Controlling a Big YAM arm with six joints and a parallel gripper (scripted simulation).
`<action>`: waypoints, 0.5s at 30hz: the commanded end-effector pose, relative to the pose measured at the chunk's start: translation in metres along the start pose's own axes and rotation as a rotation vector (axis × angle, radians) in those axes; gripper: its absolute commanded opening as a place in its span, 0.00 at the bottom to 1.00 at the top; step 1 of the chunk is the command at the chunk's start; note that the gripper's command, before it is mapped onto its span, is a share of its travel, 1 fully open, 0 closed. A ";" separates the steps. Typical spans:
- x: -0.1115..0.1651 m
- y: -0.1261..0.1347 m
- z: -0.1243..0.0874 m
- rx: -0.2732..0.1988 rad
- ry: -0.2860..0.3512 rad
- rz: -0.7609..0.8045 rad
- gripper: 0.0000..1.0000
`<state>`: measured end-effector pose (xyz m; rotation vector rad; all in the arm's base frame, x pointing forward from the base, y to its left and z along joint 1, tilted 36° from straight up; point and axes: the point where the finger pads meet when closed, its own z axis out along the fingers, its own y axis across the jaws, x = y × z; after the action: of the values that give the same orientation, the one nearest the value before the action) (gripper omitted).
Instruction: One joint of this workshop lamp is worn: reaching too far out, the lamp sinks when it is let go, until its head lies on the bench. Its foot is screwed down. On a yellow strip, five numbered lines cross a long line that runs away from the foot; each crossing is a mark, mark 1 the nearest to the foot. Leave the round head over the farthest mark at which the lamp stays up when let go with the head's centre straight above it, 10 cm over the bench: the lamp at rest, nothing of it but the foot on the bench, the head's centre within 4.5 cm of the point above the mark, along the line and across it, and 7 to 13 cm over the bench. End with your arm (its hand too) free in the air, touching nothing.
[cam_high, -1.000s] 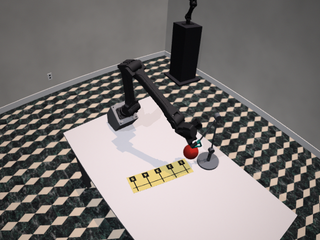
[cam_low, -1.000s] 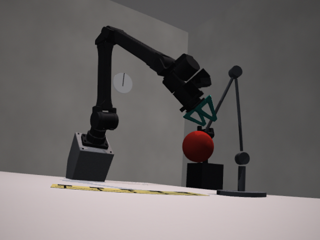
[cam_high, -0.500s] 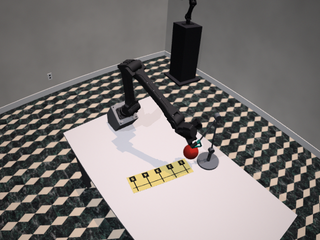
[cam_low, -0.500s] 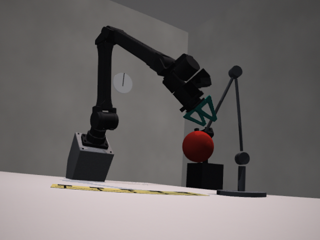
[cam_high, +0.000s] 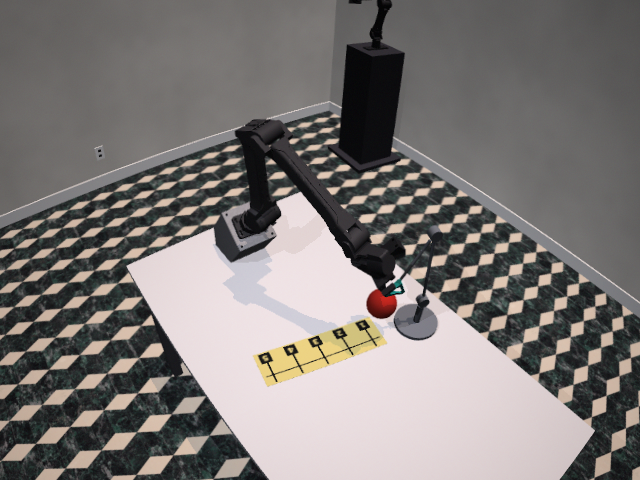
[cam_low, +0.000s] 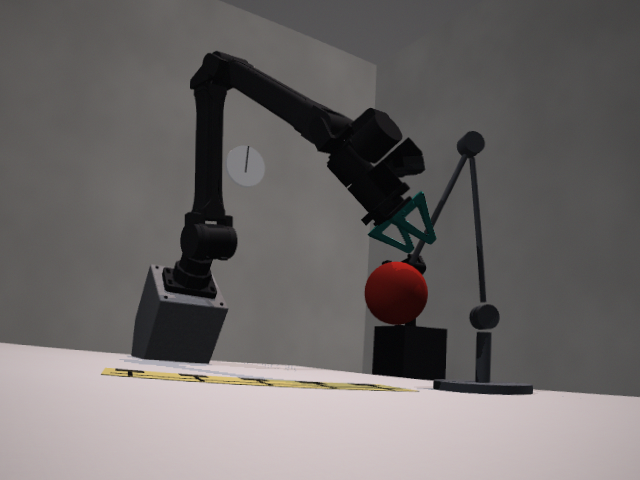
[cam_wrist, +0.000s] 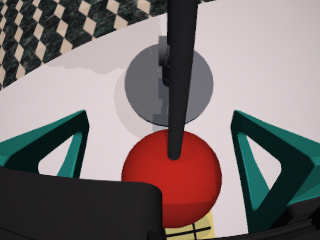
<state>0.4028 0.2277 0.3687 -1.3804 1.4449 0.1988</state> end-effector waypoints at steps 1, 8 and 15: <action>-0.022 -0.014 -0.001 0.020 -0.032 -0.014 1.00; -0.022 -0.014 -0.002 0.020 -0.032 -0.014 1.00; -0.021 -0.014 -0.003 0.020 -0.032 -0.014 1.00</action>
<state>0.4030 0.2278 0.3695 -1.3799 1.4439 0.1983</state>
